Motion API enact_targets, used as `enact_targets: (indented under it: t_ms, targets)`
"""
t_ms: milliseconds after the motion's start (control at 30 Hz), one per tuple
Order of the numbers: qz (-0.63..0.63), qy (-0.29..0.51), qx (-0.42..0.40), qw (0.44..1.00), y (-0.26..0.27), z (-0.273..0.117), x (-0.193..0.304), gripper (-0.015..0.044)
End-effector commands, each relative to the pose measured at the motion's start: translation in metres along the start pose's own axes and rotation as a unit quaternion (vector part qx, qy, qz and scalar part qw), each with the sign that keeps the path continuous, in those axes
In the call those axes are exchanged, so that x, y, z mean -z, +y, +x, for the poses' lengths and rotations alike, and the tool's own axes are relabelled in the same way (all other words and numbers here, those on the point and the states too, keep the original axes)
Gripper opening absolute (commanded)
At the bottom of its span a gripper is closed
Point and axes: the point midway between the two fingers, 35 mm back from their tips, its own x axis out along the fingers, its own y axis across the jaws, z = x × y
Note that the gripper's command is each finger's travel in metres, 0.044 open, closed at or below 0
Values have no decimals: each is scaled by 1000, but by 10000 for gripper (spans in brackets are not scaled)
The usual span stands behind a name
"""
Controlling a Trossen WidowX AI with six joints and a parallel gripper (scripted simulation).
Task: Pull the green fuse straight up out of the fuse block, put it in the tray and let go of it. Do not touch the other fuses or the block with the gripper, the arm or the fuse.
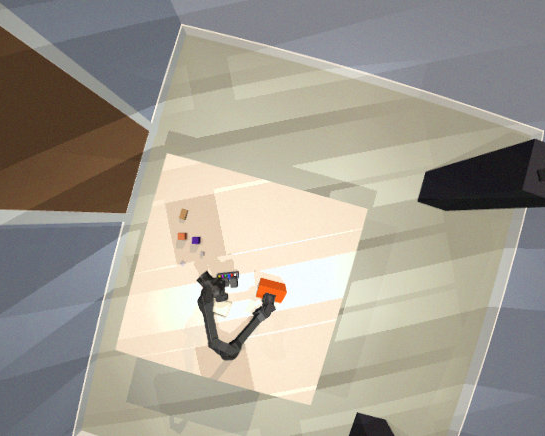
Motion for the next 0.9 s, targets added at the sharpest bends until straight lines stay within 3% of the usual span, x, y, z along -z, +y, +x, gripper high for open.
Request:
enact_targets:
  t_ms: [0,867]
  targets:
    - [-6,-5,-1,1000,1,3,-2,69]
    - [-6,-5,0,1000,0,28,-4,69]
